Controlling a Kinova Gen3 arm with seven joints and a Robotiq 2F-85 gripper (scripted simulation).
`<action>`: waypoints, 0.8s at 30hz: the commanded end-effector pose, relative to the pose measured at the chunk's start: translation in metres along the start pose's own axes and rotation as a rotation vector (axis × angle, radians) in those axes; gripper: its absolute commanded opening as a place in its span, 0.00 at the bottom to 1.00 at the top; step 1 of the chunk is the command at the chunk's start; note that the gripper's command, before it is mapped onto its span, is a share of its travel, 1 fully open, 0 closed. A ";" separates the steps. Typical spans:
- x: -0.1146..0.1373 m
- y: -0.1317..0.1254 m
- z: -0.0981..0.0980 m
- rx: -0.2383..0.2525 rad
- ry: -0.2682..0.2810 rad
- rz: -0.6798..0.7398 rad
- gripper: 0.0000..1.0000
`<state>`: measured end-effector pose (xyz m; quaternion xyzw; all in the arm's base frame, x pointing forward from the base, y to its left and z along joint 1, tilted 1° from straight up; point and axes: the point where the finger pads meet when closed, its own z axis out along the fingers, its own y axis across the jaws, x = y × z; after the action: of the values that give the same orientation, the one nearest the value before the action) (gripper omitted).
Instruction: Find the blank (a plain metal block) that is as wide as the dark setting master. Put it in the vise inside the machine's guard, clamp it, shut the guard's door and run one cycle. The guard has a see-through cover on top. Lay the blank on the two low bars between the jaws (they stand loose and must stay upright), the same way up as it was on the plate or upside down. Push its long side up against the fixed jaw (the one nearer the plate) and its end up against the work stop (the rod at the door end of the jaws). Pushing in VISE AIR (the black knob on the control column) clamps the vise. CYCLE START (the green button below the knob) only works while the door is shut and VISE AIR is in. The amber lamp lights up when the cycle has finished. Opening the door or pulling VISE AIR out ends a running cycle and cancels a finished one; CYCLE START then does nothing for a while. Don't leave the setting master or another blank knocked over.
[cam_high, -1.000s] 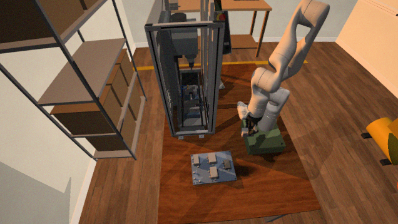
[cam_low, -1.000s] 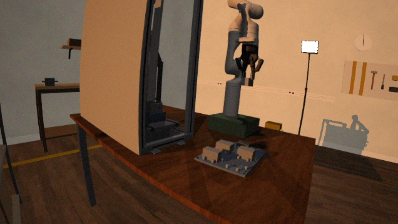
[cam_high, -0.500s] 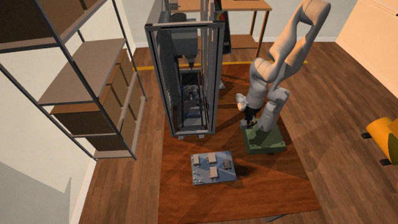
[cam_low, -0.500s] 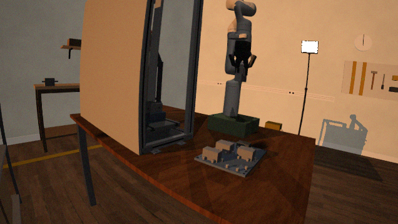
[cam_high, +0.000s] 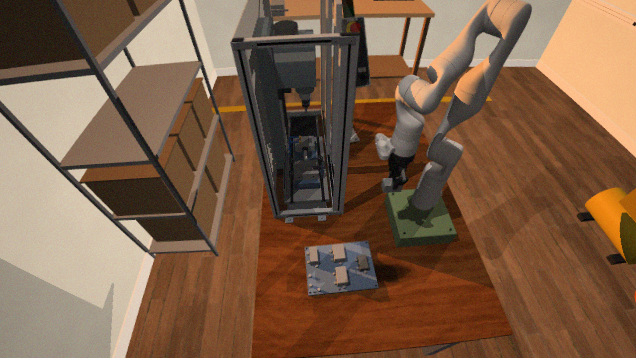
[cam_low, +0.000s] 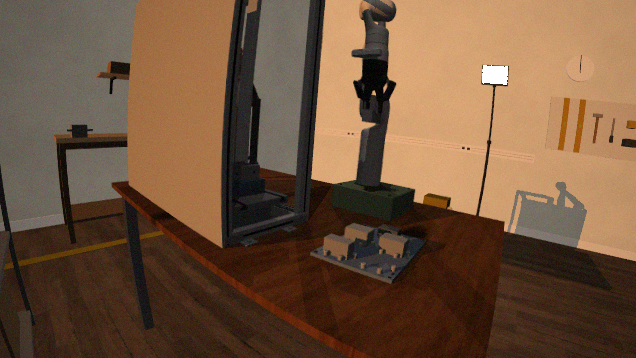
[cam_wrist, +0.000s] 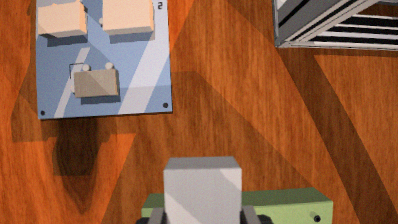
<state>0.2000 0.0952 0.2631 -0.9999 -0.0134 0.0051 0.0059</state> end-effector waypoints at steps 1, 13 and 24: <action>0.000 0.009 -0.004 0.001 0.001 0.000 0.10; 0.000 0.046 -0.020 0.000 0.001 0.000 0.10; 0.000 0.091 -0.041 0.000 0.001 0.000 0.10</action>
<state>0.2019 0.0157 0.2956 -0.9999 -0.0123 0.0043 0.0051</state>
